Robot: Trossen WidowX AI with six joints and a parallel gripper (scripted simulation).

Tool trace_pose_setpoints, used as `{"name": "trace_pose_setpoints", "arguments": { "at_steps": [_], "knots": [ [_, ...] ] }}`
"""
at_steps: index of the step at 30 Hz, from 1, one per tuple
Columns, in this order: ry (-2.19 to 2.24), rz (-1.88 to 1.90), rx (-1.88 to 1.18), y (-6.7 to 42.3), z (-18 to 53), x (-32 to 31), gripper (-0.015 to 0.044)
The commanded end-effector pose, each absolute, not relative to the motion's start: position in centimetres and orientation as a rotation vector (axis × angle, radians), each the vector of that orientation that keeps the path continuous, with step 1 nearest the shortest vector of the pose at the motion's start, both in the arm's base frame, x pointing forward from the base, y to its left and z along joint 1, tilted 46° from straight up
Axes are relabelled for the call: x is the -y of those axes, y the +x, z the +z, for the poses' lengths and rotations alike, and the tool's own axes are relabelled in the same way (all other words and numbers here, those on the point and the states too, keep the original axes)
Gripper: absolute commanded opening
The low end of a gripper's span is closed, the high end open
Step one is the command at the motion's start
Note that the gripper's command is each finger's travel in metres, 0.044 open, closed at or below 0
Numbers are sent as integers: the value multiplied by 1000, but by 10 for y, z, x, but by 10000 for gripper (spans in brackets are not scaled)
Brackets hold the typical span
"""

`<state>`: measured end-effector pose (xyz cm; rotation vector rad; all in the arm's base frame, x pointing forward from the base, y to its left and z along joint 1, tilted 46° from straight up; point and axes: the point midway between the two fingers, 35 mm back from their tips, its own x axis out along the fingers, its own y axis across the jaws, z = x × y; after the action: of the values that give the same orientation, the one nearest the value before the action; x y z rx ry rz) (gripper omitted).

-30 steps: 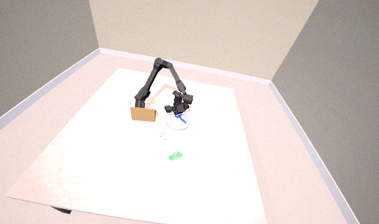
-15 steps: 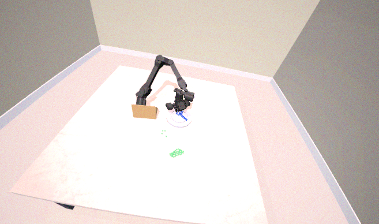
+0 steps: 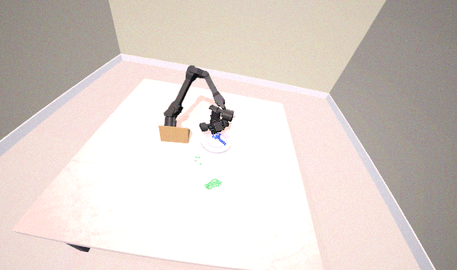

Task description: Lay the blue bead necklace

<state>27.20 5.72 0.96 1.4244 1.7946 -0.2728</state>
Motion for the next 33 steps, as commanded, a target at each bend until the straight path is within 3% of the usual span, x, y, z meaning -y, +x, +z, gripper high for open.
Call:
{"name": "trace_pose_setpoints", "arguments": {
  "at_steps": [1,14,30,33],
  "knots": [
    [1425,-272,-1794,263,11,-58,0],
    [1426,-272,-1795,255,7,-64,0],
    [1425,-272,-1794,255,12,-59,420],
    [1426,-272,-1795,255,12,-59,440]
  ]
}}
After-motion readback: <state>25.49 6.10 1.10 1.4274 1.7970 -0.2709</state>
